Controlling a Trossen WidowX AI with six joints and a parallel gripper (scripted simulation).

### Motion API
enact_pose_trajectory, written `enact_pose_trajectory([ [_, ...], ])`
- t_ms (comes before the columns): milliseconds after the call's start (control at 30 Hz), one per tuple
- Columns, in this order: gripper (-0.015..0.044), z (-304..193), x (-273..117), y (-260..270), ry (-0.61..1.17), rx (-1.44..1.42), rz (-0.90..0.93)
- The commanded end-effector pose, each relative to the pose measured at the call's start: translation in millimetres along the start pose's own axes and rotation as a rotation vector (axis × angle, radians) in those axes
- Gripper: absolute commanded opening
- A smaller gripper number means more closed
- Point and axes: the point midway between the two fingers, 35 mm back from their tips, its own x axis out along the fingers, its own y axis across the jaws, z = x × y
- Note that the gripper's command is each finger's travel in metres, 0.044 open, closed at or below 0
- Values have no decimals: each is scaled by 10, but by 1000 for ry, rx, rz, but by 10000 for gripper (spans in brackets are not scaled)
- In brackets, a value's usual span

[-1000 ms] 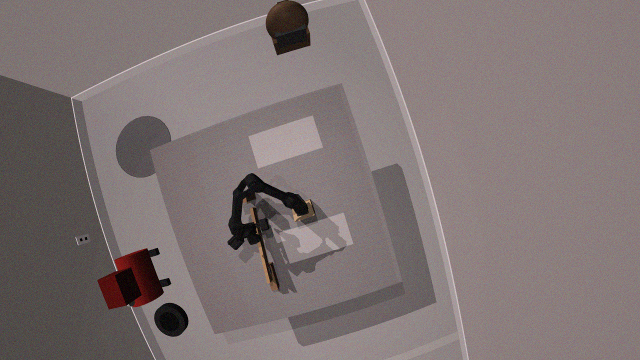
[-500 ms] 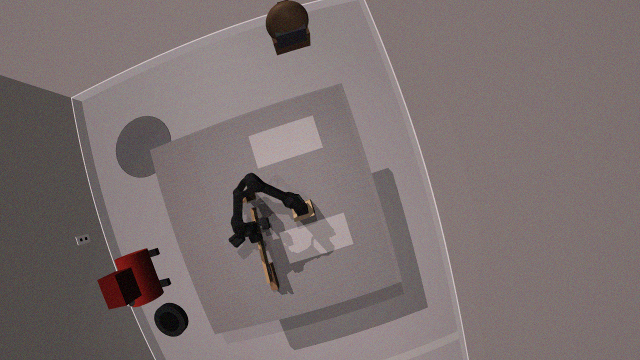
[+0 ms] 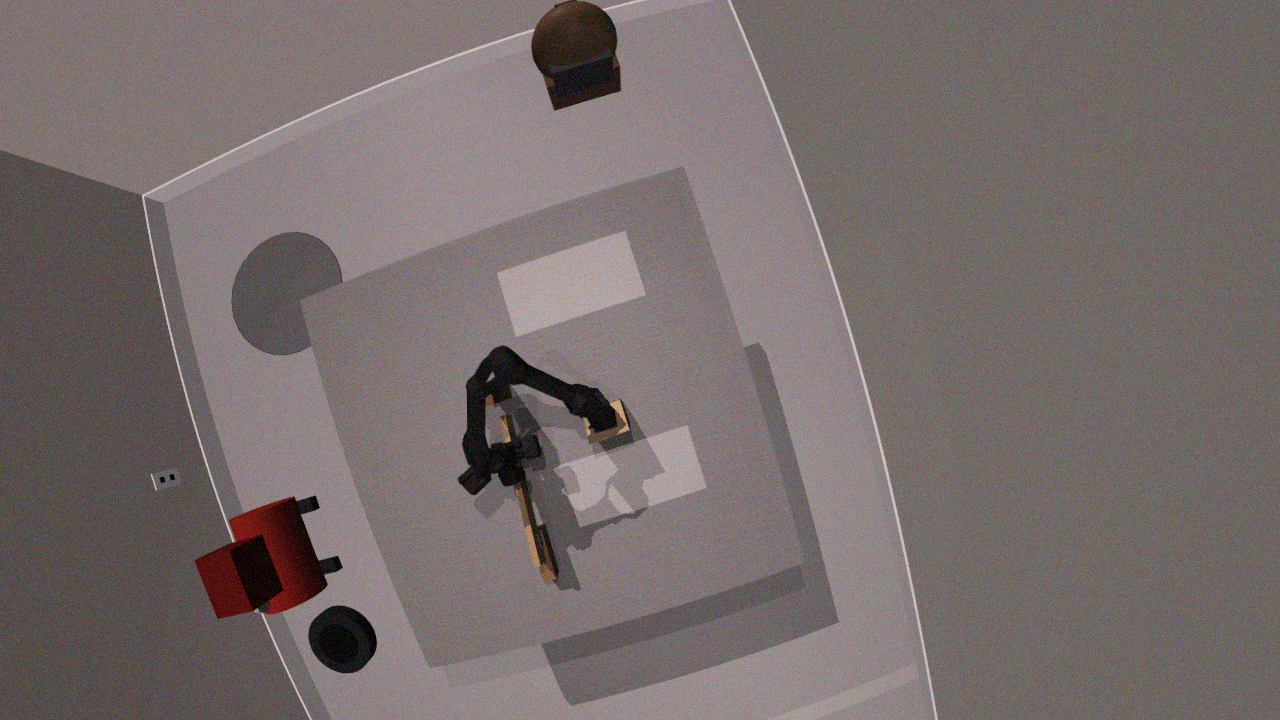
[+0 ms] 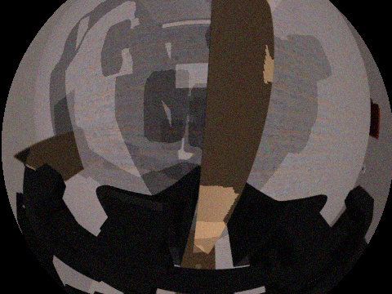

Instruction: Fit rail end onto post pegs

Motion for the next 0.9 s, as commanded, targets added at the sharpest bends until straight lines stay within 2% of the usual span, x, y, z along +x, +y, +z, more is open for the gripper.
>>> enact_pose_trajectory([
  [0,26,-2,4,2,3,-5,-1],
  [133,0,-2,4,2,3,-5,-1],
  [867,0,2,-52,0,3,-5,-1],
])
